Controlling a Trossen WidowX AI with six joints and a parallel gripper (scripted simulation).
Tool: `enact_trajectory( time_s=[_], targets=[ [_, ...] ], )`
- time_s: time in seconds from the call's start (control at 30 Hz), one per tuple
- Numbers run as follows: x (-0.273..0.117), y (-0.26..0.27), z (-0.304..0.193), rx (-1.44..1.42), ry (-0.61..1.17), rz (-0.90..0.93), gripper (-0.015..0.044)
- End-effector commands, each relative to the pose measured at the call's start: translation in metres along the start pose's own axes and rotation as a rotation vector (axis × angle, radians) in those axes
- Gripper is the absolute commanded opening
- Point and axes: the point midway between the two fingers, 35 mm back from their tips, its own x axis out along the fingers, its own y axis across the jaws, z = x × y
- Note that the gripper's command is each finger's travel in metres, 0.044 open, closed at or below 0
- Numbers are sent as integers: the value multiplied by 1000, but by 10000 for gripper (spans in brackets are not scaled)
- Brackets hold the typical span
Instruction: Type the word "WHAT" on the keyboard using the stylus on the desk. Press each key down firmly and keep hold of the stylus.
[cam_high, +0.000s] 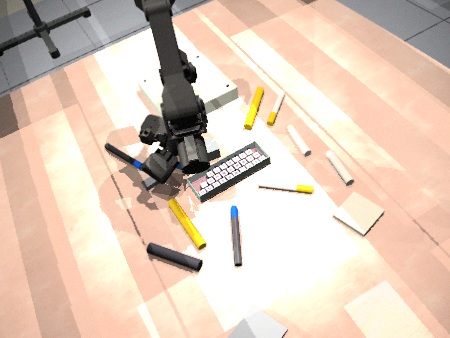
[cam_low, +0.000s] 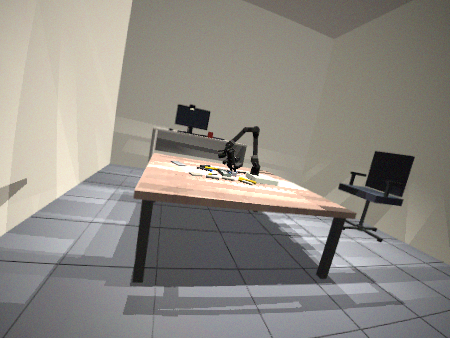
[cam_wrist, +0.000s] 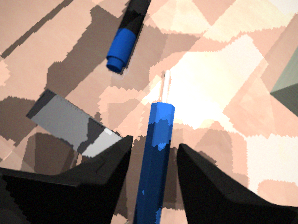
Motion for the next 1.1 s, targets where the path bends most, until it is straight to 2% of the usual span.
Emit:
enact_trajectory(
  time_s=[0.0, 0.6, 0.77, 0.87, 1.07],
  targets=[
    [5, -2, 0, 0, -9, -5, 150],
    [10, -2, -3, 0, -9, -5, 150],
    [8, -1, -3, -2, -4, -4, 19],
    [8, -1, -3, -2, -4, -4, 0],
    [8, -1, -3, -2, -4, -4, 0]
  ],
)
